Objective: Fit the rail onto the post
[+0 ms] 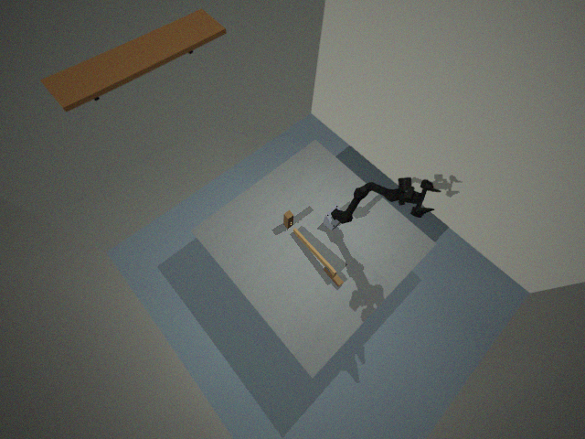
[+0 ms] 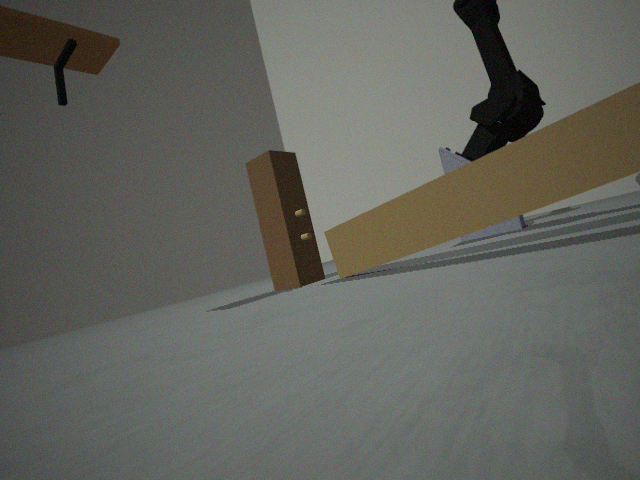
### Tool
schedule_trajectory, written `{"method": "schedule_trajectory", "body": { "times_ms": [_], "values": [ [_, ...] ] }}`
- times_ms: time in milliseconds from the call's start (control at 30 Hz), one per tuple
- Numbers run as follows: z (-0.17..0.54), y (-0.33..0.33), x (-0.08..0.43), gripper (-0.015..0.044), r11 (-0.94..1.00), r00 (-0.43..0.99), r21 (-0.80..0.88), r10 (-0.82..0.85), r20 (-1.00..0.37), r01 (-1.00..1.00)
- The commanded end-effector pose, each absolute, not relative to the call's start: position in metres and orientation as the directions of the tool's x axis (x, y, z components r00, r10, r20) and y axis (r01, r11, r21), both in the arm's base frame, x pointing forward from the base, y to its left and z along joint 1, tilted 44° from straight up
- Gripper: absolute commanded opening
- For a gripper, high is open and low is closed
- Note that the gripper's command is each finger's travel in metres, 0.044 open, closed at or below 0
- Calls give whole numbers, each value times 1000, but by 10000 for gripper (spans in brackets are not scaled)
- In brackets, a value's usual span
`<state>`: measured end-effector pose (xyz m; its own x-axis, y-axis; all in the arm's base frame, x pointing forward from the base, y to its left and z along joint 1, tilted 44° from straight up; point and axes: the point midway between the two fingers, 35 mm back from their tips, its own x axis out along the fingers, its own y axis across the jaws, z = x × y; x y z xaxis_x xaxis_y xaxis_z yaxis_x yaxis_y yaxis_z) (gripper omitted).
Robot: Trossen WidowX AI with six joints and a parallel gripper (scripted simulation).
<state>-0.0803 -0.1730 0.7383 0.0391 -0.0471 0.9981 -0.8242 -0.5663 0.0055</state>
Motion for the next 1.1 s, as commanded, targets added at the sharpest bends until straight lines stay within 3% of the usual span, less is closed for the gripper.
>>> {"method": "schedule_trajectory", "body": {
  "times_ms": [0, 300, 567, 867, 1067],
  "values": [
    [745, -131, -68, 440, -451, 74, 84, 40, 996, -888],
    [747, -8, -8, 440, -17, 216, 230, 286, 934, -973],
    [721, 77, 77, 440, 383, 412, 253, 423, 807, -888],
    [684, 114, 151, 440, 620, 584, 237, 446, 679, -748],
    [644, 144, 211, 440, 760, 686, 117, 496, 533, -640]
  ]
}}
